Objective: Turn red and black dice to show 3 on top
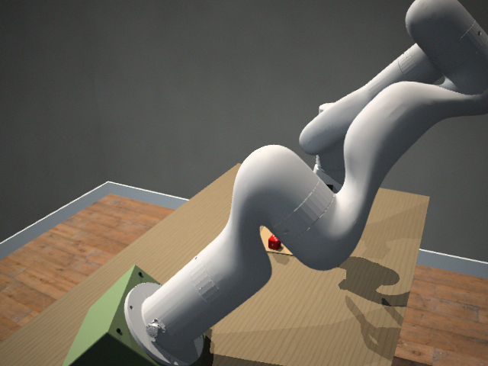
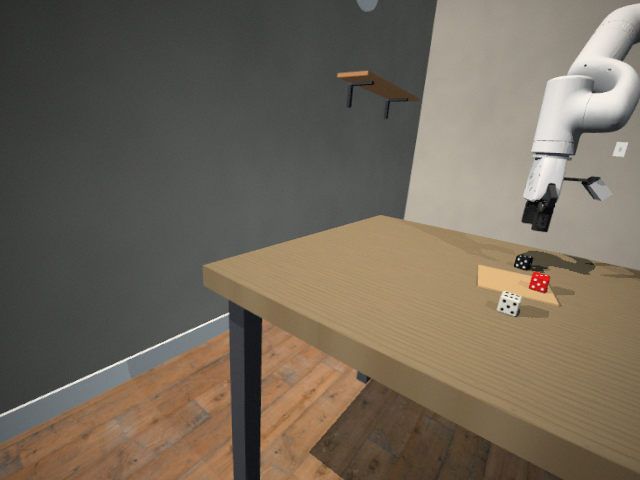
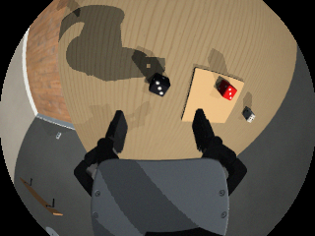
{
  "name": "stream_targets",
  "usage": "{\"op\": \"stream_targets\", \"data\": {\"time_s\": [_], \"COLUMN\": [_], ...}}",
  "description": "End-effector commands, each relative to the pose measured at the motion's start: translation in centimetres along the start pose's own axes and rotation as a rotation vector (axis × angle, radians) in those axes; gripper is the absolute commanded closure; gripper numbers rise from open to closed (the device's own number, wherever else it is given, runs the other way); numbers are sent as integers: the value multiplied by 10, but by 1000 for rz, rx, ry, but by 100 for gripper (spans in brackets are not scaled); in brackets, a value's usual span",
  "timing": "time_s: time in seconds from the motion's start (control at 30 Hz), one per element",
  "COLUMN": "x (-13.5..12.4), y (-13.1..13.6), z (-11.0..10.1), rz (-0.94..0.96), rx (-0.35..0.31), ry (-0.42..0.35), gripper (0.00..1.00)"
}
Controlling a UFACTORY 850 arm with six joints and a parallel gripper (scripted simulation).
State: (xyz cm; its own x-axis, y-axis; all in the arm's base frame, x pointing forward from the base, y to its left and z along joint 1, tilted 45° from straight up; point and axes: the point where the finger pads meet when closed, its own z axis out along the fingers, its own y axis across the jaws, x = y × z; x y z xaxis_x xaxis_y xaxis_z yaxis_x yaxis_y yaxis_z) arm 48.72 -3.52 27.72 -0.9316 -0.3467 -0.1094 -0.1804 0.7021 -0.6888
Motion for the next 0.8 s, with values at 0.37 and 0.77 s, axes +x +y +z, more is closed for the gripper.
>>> {"op": "stream_targets", "data": {"time_s": [0.37, 0.77], "x": [1, 2], "y": [1, 1], "z": [3, 5], "rz": [446, 661], "rx": [9, 8], "ry": [-13, -14], "gripper": [0, 0]}}
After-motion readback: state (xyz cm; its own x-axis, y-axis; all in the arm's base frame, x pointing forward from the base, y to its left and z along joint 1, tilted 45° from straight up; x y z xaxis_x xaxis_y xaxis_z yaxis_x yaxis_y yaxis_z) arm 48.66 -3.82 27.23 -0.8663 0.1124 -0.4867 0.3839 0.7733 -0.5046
